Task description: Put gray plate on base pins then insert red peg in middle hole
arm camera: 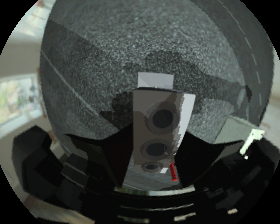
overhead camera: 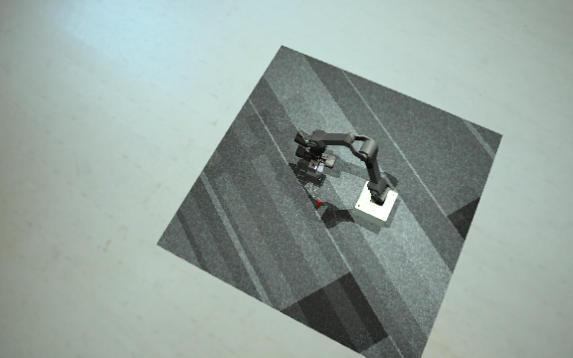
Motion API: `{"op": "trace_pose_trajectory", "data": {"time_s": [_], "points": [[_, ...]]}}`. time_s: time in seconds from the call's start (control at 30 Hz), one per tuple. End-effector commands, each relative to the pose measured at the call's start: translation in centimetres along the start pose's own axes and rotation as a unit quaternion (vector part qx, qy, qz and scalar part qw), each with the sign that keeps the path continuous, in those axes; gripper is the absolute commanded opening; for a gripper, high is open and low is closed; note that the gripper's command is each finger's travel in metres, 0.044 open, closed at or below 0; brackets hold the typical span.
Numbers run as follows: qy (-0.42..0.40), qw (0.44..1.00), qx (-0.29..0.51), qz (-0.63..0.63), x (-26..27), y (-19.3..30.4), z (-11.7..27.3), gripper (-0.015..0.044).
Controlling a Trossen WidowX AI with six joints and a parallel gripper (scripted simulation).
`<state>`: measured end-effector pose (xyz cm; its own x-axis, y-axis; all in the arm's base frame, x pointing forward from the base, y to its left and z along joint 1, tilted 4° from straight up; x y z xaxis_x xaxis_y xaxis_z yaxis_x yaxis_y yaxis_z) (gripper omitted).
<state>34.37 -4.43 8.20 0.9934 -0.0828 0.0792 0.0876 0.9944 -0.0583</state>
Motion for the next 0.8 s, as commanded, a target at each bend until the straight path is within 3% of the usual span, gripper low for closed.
{"op": "trace_pose_trajectory", "data": {"time_s": [0.0,0.77], "points": [[0.000,1.000,0.000,-0.002,-0.24,-1.07,-0.59,0.0000],[0.000,1.000,0.000,-0.004,-0.30,-1.47,-0.81,0.0000]]}}
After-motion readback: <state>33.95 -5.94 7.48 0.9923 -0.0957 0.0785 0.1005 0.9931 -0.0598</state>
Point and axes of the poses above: the point midway between the two fingers, 35 mm back from their tips, its own z axis back along the fingers, its own x axis across the jaws, y = z × x, the point moved 5 cm from there along z, back along the fingers, and after that the axes turned 9 degrees about -z, right-handed, at the moved point
